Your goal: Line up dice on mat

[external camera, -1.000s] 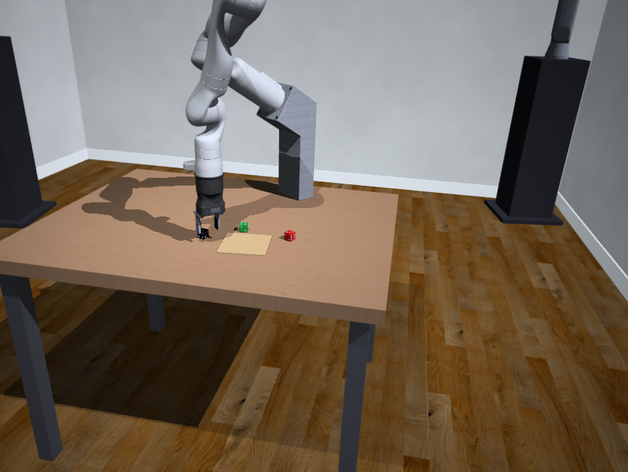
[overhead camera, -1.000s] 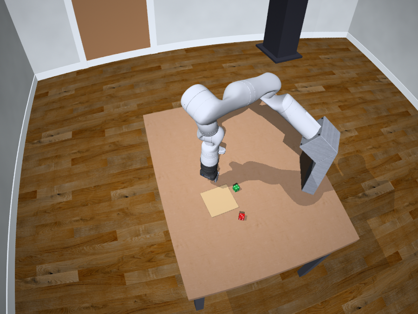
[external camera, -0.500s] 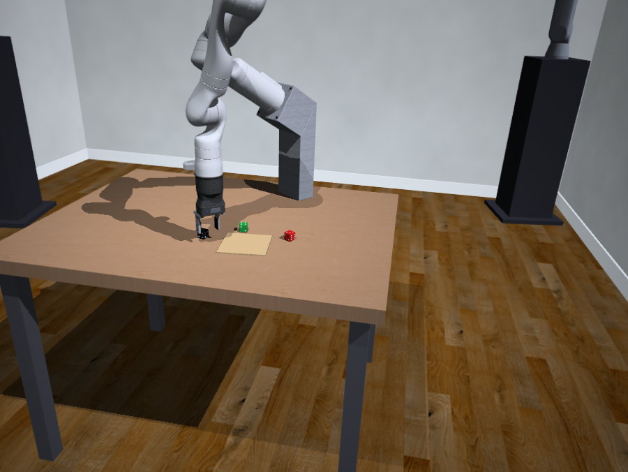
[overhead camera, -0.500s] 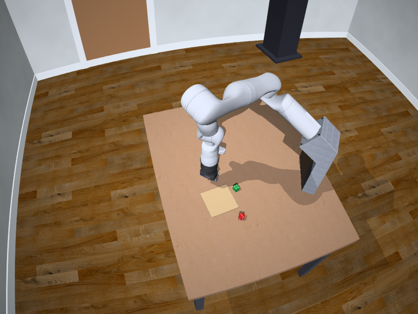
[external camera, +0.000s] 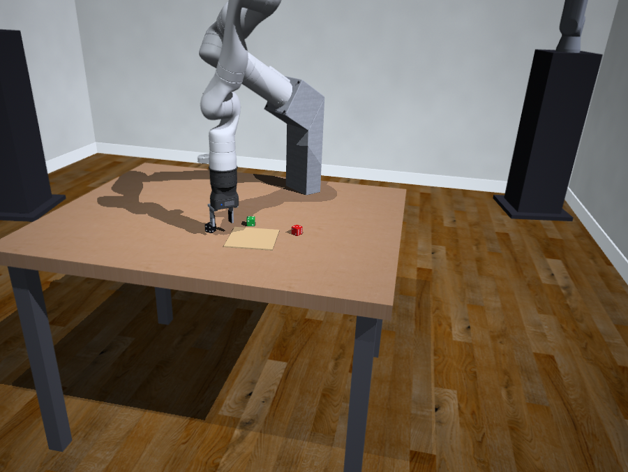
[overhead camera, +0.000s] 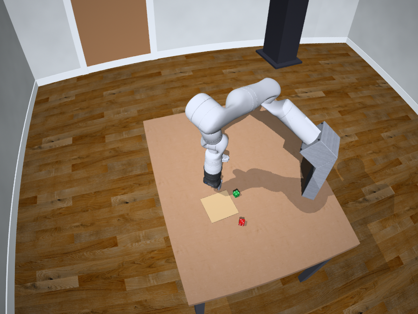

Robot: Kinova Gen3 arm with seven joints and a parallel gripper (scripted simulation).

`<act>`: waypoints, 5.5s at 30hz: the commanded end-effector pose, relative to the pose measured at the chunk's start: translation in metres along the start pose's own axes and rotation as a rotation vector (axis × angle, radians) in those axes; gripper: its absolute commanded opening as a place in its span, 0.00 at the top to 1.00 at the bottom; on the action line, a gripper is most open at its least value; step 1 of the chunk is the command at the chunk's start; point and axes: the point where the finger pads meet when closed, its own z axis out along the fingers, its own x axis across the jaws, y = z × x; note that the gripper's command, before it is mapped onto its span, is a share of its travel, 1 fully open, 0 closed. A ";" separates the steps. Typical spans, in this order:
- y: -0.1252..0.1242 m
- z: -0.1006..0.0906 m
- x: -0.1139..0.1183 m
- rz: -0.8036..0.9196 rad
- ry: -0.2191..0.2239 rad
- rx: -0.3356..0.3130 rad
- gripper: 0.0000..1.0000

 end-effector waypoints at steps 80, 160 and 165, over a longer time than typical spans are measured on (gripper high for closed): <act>0.035 0.000 0.129 -0.016 -0.001 0.002 0.00; 0.136 0.000 0.203 -0.016 -0.001 0.002 0.00; 0.136 -0.005 0.203 -0.016 -0.001 0.002 0.00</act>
